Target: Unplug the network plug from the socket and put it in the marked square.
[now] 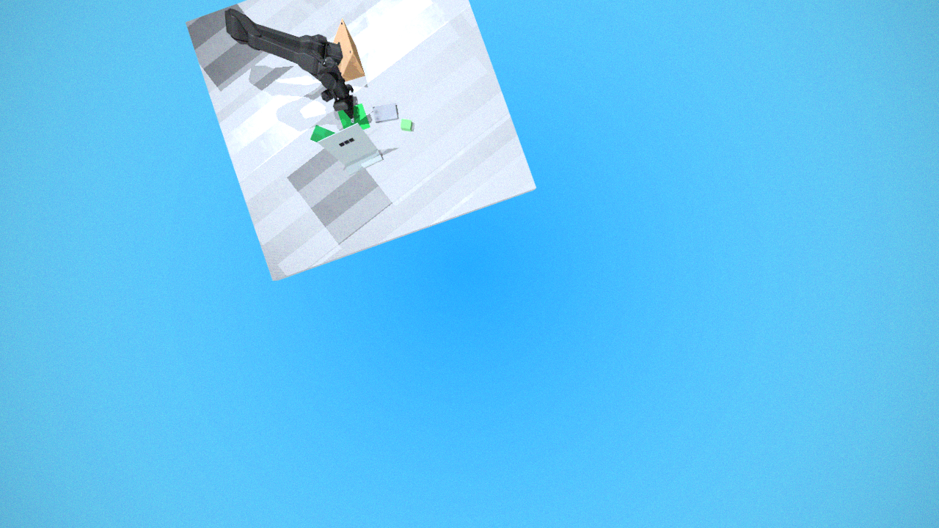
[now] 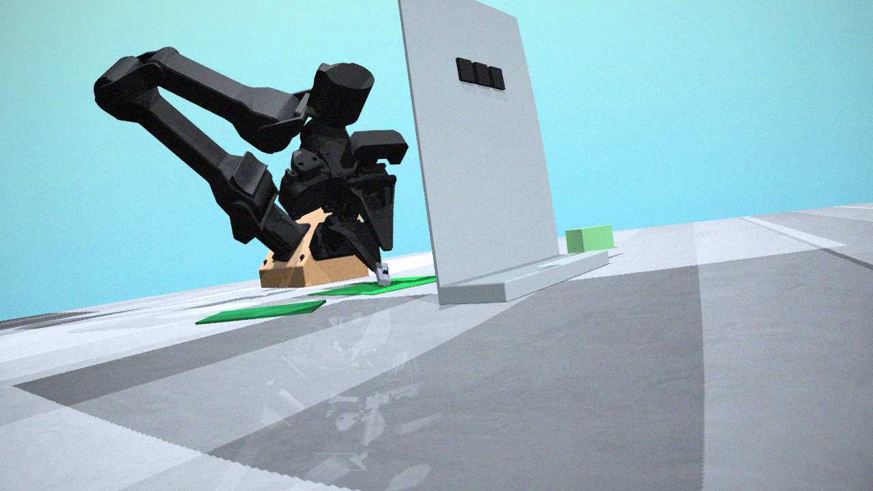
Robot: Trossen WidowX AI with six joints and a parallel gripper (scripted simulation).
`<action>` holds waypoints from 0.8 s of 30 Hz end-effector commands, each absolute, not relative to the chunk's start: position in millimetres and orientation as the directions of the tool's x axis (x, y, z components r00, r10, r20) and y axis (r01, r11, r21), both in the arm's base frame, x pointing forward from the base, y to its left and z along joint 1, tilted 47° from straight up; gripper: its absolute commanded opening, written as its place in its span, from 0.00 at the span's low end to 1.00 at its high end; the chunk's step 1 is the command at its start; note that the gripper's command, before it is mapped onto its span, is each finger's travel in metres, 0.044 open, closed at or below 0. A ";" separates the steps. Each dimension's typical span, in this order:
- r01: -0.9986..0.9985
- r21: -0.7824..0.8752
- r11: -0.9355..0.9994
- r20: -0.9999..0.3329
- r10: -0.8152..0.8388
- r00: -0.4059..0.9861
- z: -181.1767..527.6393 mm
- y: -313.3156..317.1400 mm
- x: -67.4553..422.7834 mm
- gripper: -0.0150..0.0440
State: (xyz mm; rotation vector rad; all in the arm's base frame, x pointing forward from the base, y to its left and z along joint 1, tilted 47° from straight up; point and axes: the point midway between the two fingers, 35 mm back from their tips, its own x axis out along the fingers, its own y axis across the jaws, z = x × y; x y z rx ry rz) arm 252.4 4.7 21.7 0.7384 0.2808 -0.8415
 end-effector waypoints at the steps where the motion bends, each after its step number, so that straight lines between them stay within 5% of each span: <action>1: 0.759 0.484 0.436 -0.497 -0.577 0.648 24.0 6.5 251.3 0.52; 24: 0.760 0.481 0.436 -0.501 -0.575 0.647 32.4 19.0 241.6 0.52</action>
